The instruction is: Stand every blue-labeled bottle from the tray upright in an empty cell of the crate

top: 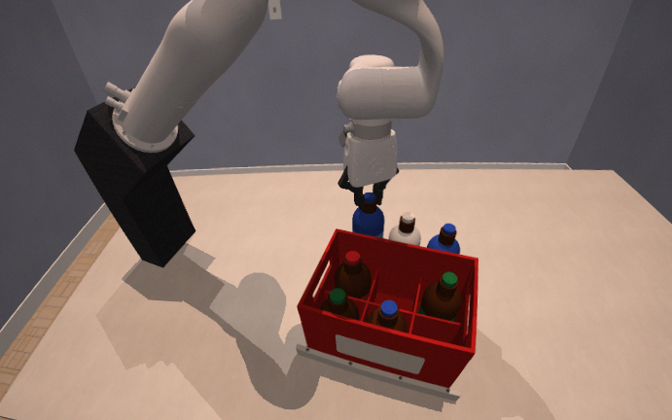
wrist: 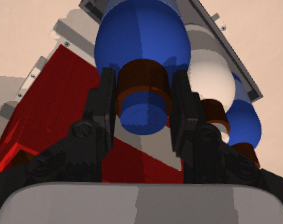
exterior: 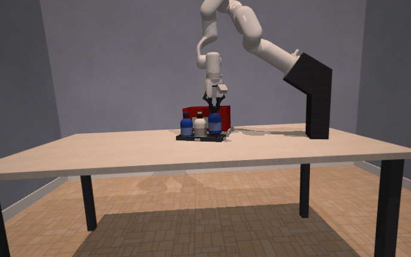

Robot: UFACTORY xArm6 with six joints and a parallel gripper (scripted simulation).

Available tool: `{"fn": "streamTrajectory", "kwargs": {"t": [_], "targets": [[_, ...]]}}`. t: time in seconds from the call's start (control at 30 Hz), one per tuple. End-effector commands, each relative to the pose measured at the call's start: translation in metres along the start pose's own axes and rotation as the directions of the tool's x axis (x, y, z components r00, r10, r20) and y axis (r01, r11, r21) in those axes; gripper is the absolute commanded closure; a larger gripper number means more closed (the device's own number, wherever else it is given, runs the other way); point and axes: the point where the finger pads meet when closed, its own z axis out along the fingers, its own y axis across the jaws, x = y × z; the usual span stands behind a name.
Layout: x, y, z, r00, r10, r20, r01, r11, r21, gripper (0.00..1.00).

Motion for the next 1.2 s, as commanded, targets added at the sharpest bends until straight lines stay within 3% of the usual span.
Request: {"fn": "streamTrajectory", "kwargs": {"t": [0.0,1.17], "targets": [[0.0001,0.0009,-0.0039,1.0,0.0,0.0,0.0,1.0,0.0,1.0],[0.0004,0.0009,-0.0088,1.0,0.0,0.0,0.0,1.0,0.0,1.0]]}}
